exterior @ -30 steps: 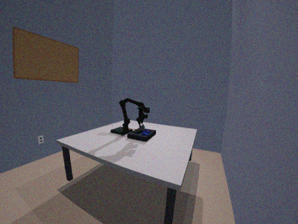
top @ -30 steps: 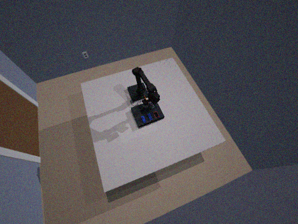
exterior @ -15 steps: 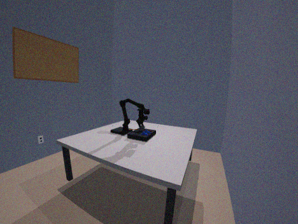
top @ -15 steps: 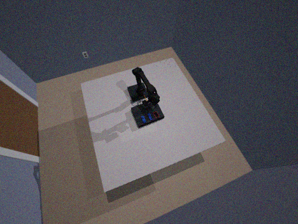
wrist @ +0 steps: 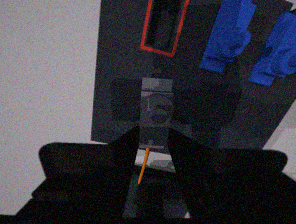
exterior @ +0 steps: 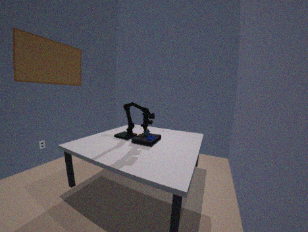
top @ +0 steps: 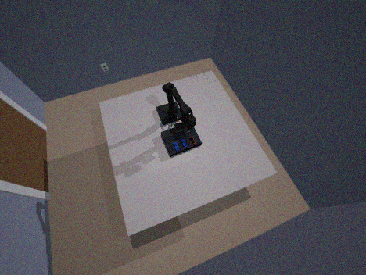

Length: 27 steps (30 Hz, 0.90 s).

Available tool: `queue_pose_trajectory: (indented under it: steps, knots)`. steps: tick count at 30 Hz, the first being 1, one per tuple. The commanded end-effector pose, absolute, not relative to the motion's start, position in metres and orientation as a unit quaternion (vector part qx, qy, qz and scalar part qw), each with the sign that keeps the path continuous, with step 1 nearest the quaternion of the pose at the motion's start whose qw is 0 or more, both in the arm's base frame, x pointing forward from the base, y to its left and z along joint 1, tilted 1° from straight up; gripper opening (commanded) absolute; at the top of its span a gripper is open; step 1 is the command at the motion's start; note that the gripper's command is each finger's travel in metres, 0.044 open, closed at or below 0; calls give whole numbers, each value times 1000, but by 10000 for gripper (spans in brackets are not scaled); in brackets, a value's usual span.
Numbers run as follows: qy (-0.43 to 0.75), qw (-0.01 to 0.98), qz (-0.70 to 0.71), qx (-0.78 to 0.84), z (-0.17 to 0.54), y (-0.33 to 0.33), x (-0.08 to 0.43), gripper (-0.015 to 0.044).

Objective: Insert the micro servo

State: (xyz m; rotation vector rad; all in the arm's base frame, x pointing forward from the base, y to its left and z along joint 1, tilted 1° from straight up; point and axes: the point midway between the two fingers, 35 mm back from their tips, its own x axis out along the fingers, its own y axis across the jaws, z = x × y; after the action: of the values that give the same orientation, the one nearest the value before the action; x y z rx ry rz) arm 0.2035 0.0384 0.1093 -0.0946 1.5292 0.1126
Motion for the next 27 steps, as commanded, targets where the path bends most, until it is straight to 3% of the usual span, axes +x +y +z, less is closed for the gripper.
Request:
queue_pose_trajectory:
  steps: [1,6,27]
  knots:
    - [691,720,49,-42,109,38,204,98]
    - [691,720,49,-42,115,38,204,0]
    - [691,720,49,-42,139,42,212,0]
